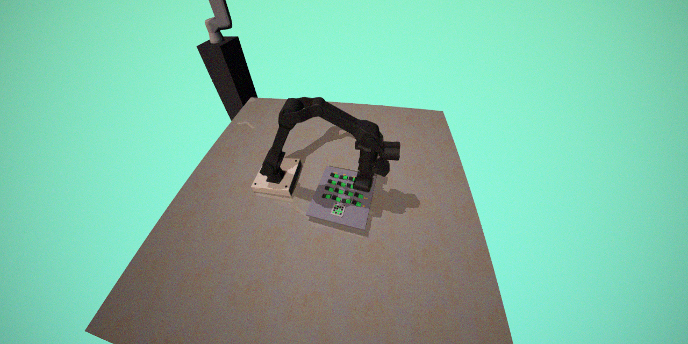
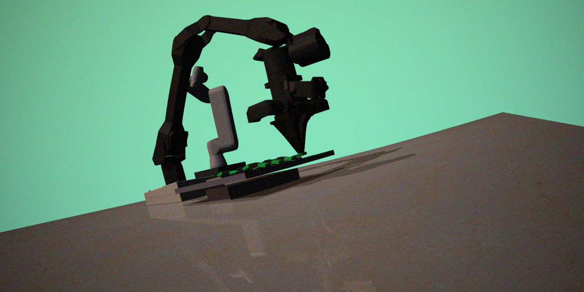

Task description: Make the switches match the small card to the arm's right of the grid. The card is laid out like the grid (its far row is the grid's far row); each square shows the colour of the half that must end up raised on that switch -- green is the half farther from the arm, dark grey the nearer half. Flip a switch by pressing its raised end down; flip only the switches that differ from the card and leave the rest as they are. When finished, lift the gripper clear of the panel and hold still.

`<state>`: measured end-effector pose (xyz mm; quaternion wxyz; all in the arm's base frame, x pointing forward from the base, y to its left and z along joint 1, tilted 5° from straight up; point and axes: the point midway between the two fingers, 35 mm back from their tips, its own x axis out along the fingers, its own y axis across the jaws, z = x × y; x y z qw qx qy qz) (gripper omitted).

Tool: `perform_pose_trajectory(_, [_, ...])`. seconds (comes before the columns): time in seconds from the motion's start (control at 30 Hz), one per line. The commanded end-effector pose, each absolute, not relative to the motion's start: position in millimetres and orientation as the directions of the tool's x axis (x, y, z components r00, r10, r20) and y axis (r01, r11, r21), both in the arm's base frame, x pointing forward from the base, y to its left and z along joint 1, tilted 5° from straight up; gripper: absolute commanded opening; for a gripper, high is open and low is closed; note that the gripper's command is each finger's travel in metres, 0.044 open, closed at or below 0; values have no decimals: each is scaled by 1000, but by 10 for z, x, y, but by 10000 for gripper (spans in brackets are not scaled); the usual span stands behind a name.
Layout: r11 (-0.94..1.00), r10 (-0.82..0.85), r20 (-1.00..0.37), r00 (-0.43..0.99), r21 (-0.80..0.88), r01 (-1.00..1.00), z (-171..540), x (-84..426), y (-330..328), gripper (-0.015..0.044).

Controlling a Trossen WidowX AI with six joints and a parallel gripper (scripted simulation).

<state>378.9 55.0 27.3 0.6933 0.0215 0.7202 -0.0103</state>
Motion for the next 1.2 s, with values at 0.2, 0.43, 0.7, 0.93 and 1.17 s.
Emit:
perform_pose_trajectory(0.2, [999,22,-999,-39,20,49,255,3786,560,0])
perform_pose_trajectory(0.43, [999,20,-1000,-13,20,49,906,3787,547,0])
perform_pose_trajectory(0.7, [999,15,-1000,-13,14,51,896,3616,-39,0])
perform_pose_trajectory(0.93, [999,14,-1000,-14,13,49,872,3570,-146,0])
perform_pose_trajectory(1.17, [999,13,-1000,11,13,49,542,3554,-141,0])
